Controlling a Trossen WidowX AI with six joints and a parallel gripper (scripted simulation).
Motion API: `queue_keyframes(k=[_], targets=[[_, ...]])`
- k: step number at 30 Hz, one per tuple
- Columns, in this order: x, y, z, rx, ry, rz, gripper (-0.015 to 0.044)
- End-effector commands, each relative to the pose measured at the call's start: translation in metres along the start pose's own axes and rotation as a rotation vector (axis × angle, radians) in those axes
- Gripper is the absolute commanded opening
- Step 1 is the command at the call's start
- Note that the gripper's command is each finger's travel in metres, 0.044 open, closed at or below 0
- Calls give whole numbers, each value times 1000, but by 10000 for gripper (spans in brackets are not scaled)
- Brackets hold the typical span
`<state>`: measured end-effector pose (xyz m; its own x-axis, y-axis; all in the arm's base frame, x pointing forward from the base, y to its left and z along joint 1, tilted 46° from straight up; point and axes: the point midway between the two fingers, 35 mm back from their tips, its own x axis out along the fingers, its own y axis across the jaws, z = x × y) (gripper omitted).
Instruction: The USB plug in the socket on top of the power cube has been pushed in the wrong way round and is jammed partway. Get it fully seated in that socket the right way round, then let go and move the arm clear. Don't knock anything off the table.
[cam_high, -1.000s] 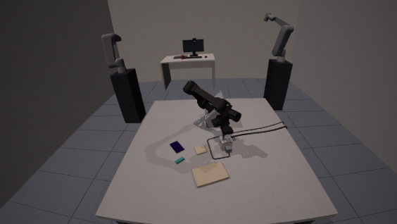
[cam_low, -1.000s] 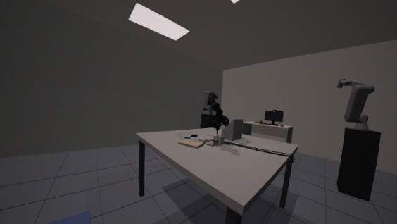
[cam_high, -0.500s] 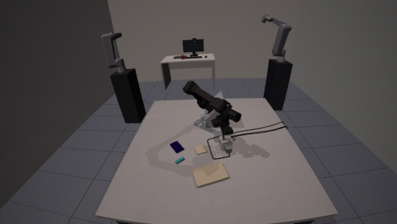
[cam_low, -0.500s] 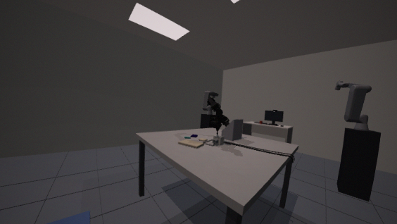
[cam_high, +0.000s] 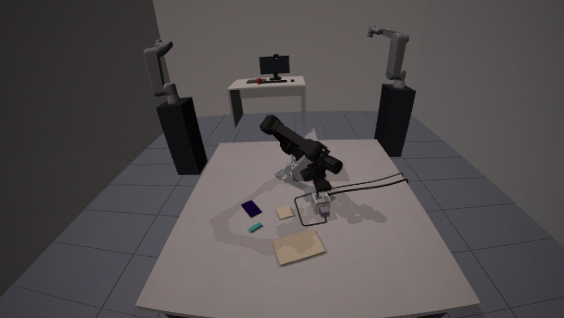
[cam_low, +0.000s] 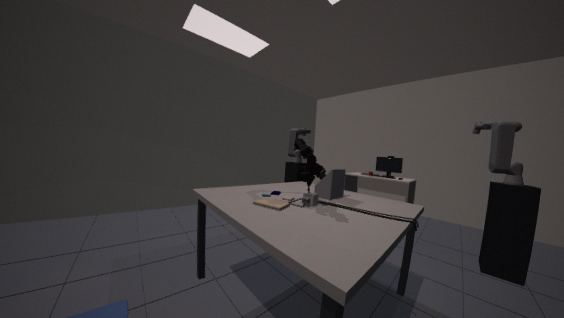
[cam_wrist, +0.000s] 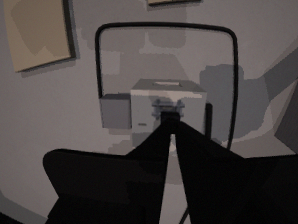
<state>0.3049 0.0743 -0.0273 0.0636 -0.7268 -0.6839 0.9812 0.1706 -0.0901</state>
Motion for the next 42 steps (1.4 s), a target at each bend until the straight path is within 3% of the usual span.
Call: queue_keyframes(k=[1,42], targets=[[2,0,0,-4,-6,1,0],[7,0,0,-4,-6,1,0]])
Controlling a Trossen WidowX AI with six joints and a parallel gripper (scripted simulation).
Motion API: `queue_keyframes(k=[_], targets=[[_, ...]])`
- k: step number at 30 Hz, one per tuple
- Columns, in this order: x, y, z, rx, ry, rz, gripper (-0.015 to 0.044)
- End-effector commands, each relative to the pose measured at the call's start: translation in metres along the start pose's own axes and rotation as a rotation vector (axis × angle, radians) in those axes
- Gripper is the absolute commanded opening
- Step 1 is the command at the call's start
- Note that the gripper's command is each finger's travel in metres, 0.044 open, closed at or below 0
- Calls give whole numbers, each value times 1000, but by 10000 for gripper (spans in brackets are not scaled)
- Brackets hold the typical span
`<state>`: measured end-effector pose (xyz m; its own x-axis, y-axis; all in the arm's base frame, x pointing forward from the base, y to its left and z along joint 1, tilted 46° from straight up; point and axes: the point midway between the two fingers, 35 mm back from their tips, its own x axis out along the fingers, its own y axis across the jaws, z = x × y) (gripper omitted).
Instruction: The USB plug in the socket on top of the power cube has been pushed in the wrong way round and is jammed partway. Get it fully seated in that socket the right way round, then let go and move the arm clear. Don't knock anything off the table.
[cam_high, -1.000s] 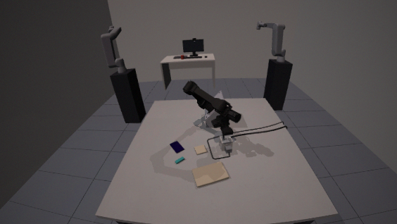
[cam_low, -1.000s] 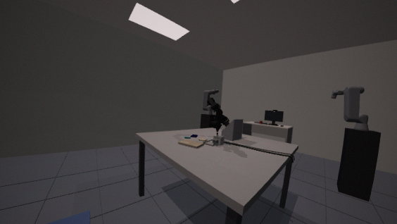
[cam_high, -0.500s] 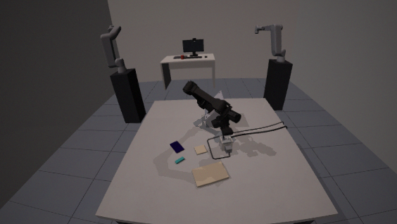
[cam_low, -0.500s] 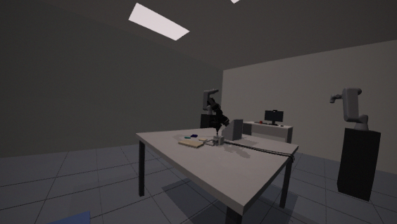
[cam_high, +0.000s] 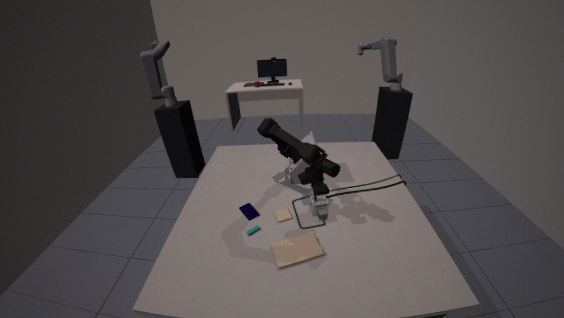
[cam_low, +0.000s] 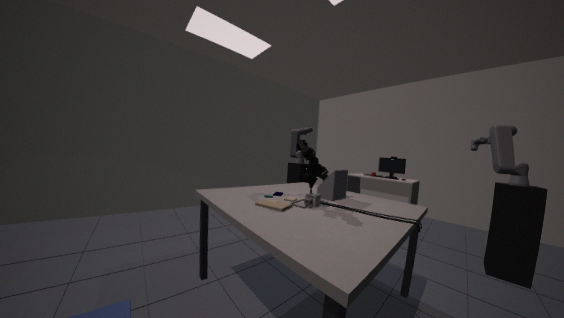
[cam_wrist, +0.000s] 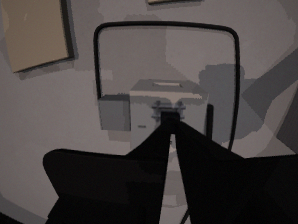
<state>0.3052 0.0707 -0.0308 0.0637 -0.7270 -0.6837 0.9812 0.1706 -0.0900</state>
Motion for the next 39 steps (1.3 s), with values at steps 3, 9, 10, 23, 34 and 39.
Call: queue_keyframes(k=[3,9,10,23,34,39], targets=[[2,0,0,-4,-6,1,0],[3,0,0,-4,-6,1,0],[3,0,0,-4,-6,1,0],[4,0,0,-4,-6,1,0],[6,0,0,-4,-6,1,0],[6,0,0,-4,-6,1,0]])
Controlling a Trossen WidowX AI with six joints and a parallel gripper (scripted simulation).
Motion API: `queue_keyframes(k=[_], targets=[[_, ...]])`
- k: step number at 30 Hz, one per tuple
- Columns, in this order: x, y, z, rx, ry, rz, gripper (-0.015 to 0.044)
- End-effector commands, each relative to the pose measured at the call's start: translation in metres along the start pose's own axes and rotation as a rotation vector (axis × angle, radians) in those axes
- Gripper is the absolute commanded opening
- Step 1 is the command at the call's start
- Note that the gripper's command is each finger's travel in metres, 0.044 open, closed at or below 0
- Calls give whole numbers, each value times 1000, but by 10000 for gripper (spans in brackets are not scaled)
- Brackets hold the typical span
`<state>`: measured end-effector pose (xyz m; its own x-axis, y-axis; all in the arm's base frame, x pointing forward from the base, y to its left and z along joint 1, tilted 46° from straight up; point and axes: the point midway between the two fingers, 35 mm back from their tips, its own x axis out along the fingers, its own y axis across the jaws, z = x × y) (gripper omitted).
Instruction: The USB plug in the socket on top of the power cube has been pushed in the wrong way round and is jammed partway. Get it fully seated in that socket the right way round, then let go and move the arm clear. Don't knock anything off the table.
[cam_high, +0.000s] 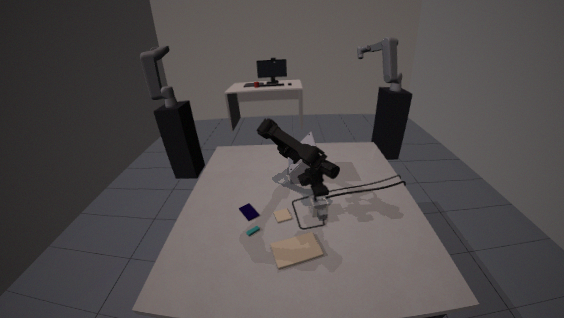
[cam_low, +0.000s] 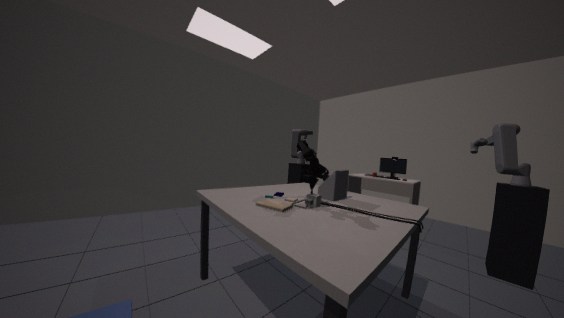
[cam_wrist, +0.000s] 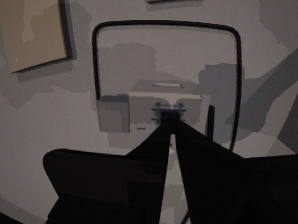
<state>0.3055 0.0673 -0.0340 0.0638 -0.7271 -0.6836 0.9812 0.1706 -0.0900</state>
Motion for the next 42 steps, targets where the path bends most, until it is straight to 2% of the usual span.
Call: queue_keyframes(k=[1,42], targets=[[2,0,0,-4,-6,1,0],[7,0,0,-4,-6,1,0]])
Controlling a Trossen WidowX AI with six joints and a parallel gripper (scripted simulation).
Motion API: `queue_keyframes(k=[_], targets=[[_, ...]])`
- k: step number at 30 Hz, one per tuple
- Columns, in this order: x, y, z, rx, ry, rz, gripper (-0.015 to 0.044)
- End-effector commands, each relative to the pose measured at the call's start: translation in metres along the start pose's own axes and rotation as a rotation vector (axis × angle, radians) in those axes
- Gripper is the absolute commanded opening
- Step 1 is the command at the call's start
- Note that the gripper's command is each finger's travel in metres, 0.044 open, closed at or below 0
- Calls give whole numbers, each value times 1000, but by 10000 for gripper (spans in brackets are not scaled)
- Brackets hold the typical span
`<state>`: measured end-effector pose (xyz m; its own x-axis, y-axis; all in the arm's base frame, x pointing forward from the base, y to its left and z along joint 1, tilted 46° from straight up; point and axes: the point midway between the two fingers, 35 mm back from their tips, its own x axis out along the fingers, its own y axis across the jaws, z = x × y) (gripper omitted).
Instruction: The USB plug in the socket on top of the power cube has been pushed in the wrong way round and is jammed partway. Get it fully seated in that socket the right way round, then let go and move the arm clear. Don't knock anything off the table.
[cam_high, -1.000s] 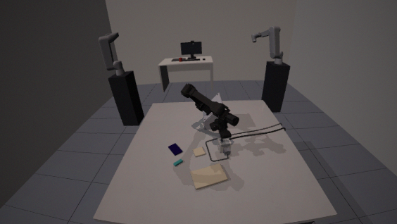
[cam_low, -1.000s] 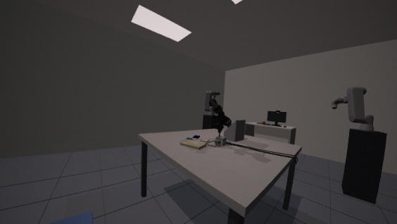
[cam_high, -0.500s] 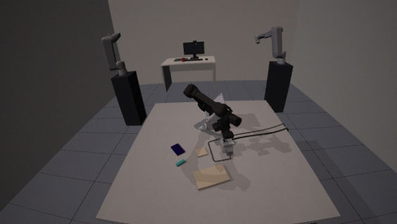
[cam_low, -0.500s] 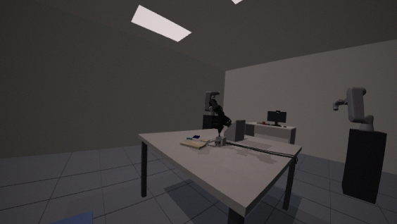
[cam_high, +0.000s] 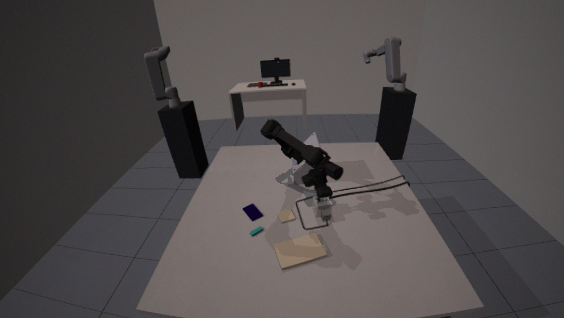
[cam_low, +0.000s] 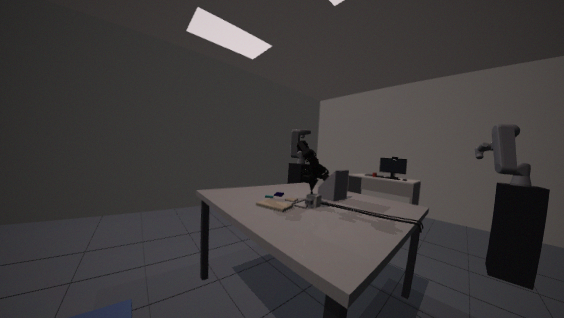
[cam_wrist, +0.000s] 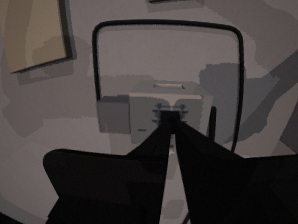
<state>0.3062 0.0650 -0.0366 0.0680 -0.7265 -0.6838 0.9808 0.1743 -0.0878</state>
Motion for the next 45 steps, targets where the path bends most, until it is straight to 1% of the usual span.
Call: queue_keyframes(k=[1,43,45], targets=[[3,0,0,-3,-6,-3,0],[5,0,0,-3,-6,-3,0],[1,0,0,-1,1,1,53]])
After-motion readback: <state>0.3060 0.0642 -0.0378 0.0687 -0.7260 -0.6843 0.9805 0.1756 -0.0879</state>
